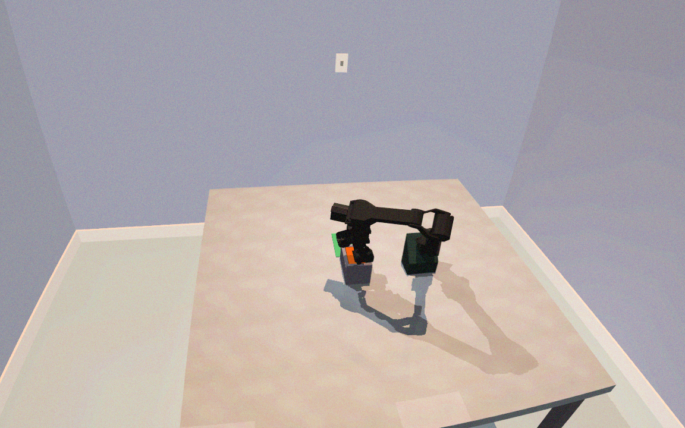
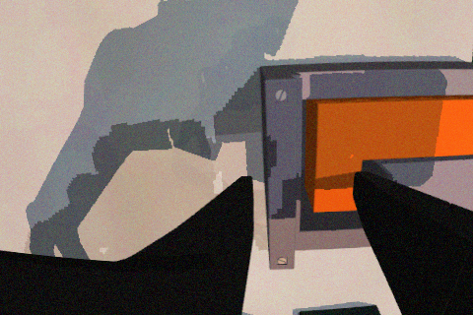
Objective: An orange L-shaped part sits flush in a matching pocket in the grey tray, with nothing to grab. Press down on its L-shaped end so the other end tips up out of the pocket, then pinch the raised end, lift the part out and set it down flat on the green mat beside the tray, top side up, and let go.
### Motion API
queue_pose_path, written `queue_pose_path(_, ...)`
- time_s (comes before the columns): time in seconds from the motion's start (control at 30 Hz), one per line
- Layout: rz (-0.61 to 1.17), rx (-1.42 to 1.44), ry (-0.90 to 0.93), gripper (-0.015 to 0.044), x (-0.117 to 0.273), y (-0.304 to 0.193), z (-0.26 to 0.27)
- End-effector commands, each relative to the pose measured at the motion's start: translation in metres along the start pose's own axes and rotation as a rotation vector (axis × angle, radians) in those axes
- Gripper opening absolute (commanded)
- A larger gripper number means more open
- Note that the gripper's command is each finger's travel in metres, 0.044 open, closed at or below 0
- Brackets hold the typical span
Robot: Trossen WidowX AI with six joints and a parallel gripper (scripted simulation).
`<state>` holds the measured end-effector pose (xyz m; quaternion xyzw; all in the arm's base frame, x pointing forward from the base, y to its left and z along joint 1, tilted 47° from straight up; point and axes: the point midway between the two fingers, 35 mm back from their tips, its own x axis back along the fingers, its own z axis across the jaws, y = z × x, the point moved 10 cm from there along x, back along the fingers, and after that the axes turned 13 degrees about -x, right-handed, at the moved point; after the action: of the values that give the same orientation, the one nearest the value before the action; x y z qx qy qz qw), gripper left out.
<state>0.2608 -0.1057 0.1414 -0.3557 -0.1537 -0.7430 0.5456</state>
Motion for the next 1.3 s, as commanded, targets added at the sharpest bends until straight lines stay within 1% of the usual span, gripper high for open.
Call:
queue_pose_path(0.0, 0.007, -0.004, 0.009, 0.0180, -0.031, -0.004, 0.001)
queue_pose_path(0.3, 0.007, -0.004, 0.009, 0.0180, -0.034, -0.004, 0.001)
queue_pose_path(0.97, 0.008, -0.004, 0.010, 0.0180, -0.066, -0.004, 0.001)
queue_pose_path(1.27, 0.008, -0.004, 0.010, 0.0180, -0.067, -0.004, 0.001)
